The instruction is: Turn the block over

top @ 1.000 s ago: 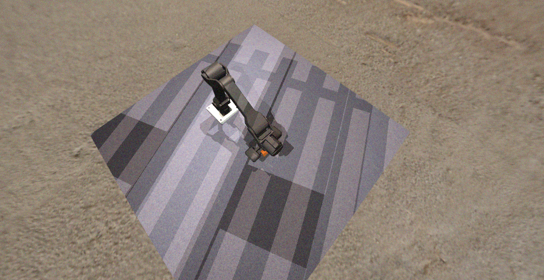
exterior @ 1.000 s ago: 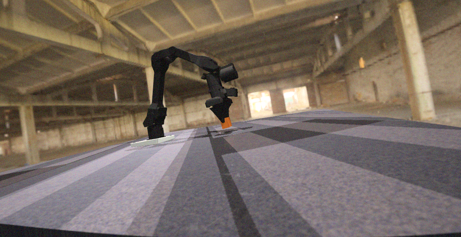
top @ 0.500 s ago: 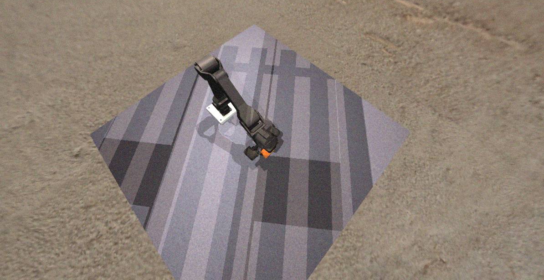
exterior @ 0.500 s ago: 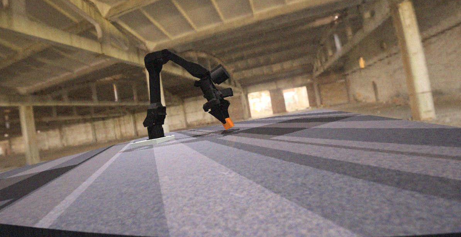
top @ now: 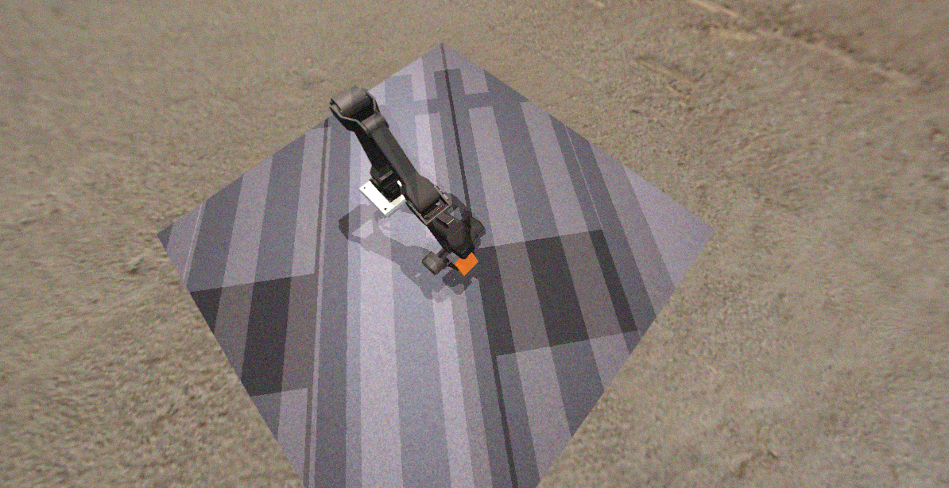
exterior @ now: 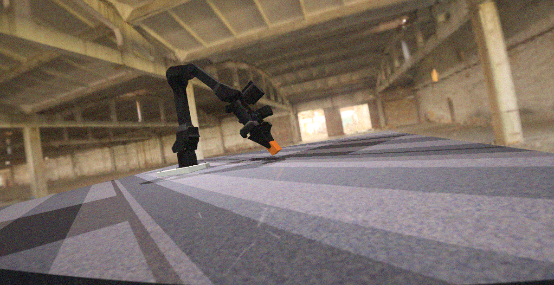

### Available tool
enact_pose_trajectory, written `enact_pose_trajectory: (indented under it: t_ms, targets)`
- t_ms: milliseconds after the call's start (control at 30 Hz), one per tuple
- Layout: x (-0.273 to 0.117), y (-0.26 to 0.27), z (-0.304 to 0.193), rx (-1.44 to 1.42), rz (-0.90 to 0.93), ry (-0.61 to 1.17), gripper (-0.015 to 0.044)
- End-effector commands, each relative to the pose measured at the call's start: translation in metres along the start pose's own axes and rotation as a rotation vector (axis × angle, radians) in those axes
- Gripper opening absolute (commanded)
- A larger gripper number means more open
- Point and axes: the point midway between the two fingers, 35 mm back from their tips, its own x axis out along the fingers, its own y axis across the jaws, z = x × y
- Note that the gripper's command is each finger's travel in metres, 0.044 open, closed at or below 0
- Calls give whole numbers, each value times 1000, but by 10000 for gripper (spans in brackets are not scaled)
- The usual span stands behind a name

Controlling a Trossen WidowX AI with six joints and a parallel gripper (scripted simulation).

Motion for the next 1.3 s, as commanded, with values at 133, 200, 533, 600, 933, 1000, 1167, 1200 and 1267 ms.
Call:
enact_pose_trajectory:
  t_ms: [133,200,533,600,933,1000,1167,1200,1267]
  targets:
    - [7,0,1,5,3,-59,0]
    - [13,0,2,5,2,-86,0]
    - [37,-1,0,4,0,-220,0]
    - [40,-1,-1,4,0,-247,0]
    - [48,-1,-8,5,-1,-380,0]
    - [48,-1,-9,5,-1,-406,0]
    - [46,0,-14,5,0,-473,0]
    - [45,0,-15,5,0,-486,0]
    - [43,0,-17,6,0,-512,0]
